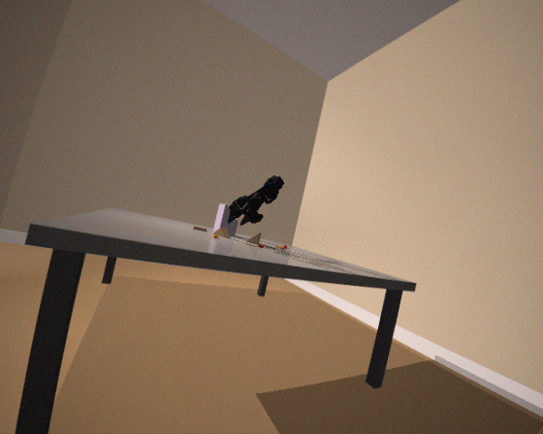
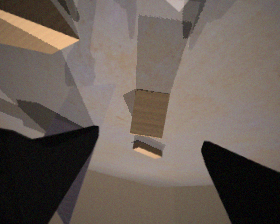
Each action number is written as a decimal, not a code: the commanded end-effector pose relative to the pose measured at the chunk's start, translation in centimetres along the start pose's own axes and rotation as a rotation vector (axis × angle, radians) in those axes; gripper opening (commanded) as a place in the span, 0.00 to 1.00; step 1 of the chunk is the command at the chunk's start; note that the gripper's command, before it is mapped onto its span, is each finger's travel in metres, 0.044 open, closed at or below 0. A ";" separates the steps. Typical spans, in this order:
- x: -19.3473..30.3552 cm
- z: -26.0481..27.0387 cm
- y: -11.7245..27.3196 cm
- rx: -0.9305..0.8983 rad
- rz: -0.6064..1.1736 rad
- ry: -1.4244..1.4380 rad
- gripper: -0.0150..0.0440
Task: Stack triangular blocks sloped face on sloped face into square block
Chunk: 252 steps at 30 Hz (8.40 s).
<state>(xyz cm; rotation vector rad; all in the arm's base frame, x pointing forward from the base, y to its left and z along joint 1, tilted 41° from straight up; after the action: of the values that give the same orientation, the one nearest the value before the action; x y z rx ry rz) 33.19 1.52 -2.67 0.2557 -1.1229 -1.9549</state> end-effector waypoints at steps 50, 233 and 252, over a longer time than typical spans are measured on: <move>1.0 0.0 -9.3 0.034 0.109 -0.002 0.31; -1.8 11.4 -2.0 0.171 -0.666 0.453 0.25; -1.9 11.4 -2.1 0.173 -0.663 0.454 0.25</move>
<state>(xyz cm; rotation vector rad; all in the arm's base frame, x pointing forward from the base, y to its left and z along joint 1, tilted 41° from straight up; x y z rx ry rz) 27.04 10.47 1.79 1.2294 -0.9673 -2.1823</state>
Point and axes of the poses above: the point midway between the two fingers, 35 mm back from their tips, its own y axis back along the fingers, its own z axis across the jaws, x = y × z, the point moved 2 cm from there along y, back along the fingers, and after that the axes turned 2 degrees about -y, right-handed, at the moved point
